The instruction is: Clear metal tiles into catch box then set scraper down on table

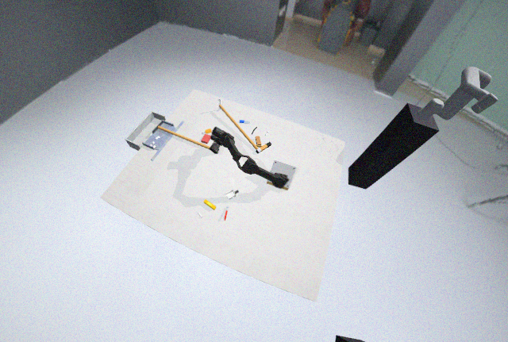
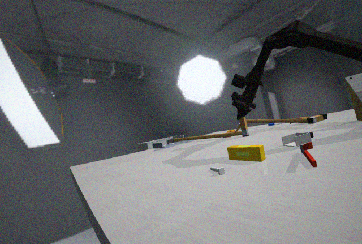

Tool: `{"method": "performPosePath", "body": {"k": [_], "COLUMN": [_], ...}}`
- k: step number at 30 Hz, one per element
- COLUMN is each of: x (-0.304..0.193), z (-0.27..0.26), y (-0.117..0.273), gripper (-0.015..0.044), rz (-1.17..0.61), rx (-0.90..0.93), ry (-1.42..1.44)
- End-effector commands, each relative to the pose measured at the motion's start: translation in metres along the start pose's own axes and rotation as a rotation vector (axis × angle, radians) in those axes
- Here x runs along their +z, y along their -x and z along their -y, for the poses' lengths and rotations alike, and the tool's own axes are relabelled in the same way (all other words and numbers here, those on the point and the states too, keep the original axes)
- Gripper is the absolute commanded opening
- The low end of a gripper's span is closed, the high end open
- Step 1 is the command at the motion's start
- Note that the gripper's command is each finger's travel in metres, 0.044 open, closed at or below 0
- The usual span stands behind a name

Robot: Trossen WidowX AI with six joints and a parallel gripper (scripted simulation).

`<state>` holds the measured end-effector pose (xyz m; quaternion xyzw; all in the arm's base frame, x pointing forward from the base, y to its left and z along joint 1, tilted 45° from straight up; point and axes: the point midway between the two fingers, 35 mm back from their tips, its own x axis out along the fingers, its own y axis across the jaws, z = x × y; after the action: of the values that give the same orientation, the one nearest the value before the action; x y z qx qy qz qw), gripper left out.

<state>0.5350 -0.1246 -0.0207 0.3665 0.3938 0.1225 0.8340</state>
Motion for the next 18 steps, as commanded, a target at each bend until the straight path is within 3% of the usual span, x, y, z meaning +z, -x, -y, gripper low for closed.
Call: {"method": "performPosePath", "body": {"k": [1,18], "x": [-0.001,-0.014], "z": [0.001,0.004], "y": [0.003,0.018], "gripper": [0.0000,0.0000], "rz": [0.004,0.003], "rx": [-0.001,-0.004], "ry": [-0.001,0.000]}}
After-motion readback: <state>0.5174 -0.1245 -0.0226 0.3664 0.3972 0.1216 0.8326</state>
